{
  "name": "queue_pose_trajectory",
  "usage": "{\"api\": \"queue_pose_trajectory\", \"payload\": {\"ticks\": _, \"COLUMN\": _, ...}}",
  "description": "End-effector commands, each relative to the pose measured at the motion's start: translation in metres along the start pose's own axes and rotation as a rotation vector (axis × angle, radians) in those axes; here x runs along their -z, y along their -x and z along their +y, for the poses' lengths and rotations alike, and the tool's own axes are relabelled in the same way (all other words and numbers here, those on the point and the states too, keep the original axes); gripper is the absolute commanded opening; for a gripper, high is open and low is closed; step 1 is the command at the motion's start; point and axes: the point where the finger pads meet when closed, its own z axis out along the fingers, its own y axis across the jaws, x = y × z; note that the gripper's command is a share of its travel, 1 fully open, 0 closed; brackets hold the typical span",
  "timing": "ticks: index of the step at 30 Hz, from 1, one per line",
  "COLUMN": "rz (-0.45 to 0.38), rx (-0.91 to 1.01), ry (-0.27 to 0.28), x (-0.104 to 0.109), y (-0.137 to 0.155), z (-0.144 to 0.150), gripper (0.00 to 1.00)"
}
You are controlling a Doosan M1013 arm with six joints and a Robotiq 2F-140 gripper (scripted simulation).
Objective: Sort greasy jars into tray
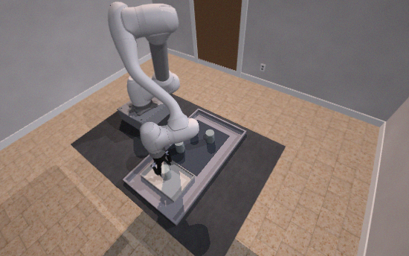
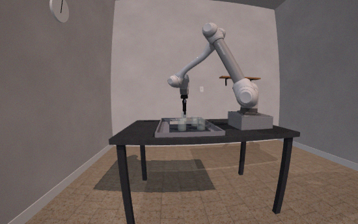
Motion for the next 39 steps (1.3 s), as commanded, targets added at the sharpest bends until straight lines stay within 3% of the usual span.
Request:
{"api": "queue_pose_trajectory", "payload": {"ticks": 1, "rz": 0.000, "rx": 0.000, "ry": 0.000, "x": -0.002, "y": 0.000, "z": 0.000, "gripper": 0.00}}
{"api": "queue_pose_trajectory", "payload": {"ticks": 13, "rz": 0.000, "rx": 0.000, "ry": 0.000, "x": -0.012, "y": 0.000, "z": 0.000, "gripper": 0.00}}
{"api": "queue_pose_trajectory", "payload": {"ticks": 14, "rz": 0.000, "rx": 0.000, "ry": 0.000, "x": -0.012, "y": 0.000, "z": 0.000, "gripper": 1.00}}
{"api": "queue_pose_trajectory", "payload": {"ticks": 33, "rz": 0.000, "rx": 0.000, "ry": 0.000, "x": -0.012, "y": 0.000, "z": 0.000, "gripper": 1.00}}
{"api": "queue_pose_trajectory", "payload": {"ticks": 39, "rz": 0.000, "rx": 0.000, "ry": 0.000, "x": 0.003, "y": 0.000, "z": 0.000, "gripper": 1.00}}
